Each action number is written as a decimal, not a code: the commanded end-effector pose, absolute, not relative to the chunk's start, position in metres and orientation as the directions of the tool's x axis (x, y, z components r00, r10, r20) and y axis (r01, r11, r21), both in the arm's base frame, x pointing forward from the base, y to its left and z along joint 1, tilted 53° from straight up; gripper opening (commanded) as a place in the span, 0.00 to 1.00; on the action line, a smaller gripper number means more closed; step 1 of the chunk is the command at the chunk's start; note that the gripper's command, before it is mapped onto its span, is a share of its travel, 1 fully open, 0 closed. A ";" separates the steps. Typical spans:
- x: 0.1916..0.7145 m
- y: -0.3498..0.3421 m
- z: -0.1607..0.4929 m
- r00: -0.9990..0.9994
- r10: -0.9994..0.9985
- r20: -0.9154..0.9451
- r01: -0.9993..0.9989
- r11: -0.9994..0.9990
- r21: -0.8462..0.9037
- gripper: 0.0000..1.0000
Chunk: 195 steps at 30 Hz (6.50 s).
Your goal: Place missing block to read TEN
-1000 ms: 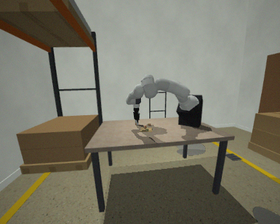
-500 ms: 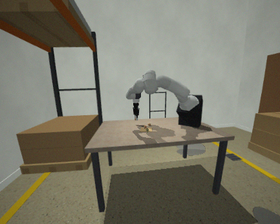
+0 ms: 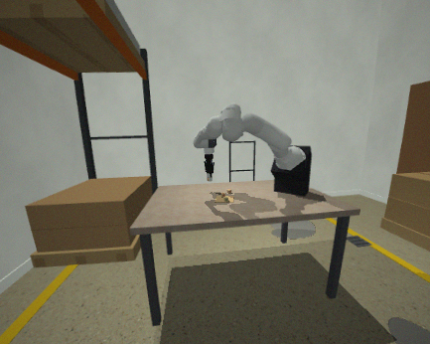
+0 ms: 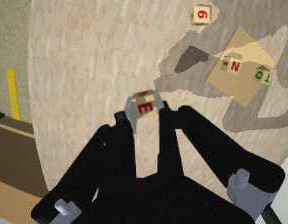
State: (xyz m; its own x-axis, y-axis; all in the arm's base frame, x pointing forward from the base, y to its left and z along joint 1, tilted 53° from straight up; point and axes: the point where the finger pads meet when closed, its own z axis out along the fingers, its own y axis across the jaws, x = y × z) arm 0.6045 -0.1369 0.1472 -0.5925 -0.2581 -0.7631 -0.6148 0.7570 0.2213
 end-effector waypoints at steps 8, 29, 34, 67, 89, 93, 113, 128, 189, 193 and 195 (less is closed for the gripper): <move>0.596 -0.124 0.154 -0.685 -0.127 -0.717 -0.509 0.787 0.347 0.16; 0.583 -0.102 0.166 -0.796 0.098 -0.597 -0.301 0.792 0.531 0.16; 0.580 -0.098 0.167 -0.807 0.130 -0.576 -0.269 0.787 0.555 0.16; 0.554 -0.060 0.183 -0.846 0.450 -0.284 0.097 0.655 0.749 0.16; 0.534 -0.033 0.192 -0.786 0.615 -0.057 0.334 0.501 0.798 0.16; 0.531 -0.029 0.194 -0.769 0.638 -0.018 0.372 0.471 0.800 0.16; 0.512 -0.006 0.201 -0.657 0.733 0.178 0.550 0.303 0.778 0.16; 0.497 0.010 0.205 -0.545 0.776 0.317 0.662 0.166 0.731 0.16; 0.495 0.067 0.182 -0.307 0.792 0.528 0.800 -0.086 0.594 0.16; 0.505 0.079 0.171 -0.307 0.792 0.528 0.800 -0.086 0.594 0.16; 0.509 0.084 0.166 -0.307 0.792 0.528 0.800 -0.086 0.594 0.16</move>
